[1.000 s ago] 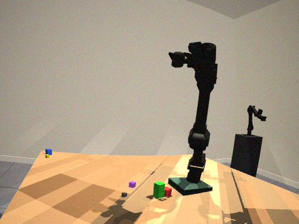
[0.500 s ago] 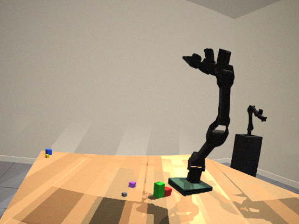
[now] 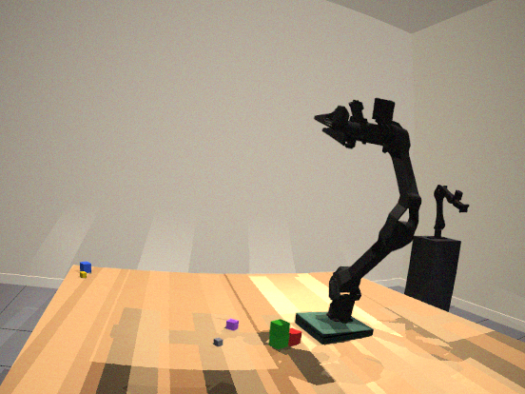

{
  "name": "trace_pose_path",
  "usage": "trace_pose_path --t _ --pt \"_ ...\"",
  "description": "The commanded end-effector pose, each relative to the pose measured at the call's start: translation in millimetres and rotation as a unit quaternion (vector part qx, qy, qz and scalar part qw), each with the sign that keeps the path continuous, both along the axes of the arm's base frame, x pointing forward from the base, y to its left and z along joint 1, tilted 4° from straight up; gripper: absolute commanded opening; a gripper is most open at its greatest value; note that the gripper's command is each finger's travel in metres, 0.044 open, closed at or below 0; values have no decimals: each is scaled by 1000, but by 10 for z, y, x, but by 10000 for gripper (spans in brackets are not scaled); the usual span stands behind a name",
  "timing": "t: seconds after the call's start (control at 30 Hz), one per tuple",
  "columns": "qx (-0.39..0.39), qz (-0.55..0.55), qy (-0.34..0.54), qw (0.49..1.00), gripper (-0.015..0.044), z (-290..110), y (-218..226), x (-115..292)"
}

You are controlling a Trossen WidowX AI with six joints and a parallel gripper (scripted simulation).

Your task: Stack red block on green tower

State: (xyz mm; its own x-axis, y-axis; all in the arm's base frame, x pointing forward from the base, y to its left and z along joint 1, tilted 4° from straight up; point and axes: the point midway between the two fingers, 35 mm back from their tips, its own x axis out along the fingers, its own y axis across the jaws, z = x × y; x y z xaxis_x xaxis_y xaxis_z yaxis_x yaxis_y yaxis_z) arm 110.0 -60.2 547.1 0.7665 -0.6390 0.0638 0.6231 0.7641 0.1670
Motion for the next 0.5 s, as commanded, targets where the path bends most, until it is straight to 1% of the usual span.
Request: trace_pose_path --t 0.0,0.23,0.47 --pt "44 30 16 998 440 -191 -225 92" --pt "107 86 51 989 440 -531 -434 331" --pt "161 141 101 972 440 -925 -519 633"
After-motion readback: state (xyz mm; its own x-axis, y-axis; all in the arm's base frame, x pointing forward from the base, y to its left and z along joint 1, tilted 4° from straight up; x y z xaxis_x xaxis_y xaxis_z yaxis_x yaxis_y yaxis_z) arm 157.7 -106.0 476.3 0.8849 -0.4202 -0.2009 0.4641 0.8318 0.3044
